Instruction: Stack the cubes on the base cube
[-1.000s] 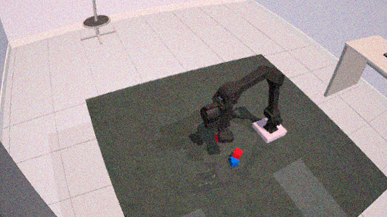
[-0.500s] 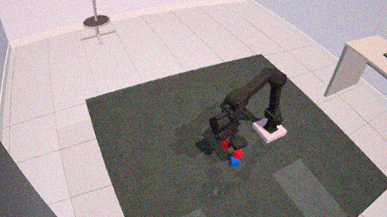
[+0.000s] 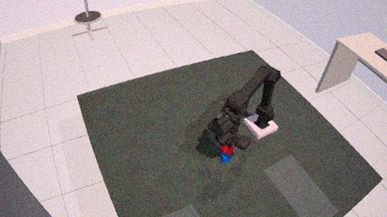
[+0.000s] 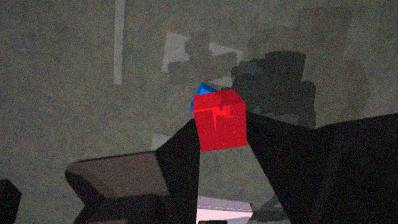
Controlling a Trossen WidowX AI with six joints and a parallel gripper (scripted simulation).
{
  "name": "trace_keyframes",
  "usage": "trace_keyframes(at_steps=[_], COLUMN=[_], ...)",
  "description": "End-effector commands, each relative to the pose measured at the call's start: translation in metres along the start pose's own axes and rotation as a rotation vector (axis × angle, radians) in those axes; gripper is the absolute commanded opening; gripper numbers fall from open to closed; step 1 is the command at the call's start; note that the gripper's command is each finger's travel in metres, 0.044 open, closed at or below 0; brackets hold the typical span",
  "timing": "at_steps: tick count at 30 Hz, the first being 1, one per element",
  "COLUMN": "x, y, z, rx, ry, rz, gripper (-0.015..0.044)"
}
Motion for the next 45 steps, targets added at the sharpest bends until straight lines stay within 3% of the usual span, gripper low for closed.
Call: trace_keyframes(at_steps=[1,45], x=[0.008,0.008], y=[-0.002,0.000], z=[-0.001,-0.061], rx=[0.002,0.002], ry=[0.003,0.003], rz=[0.071,0.078], gripper=[0.0105,0.0105])
Point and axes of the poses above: the point midway between the two fingers, 35 mm back from their tips, its own z axis back along the fingers, its own x axis across the jaws, y = z × x, the point moved 9 cm from there along z, back along the fingers, and after that the axes turned 14 degrees about z, right-handed, at the moved point
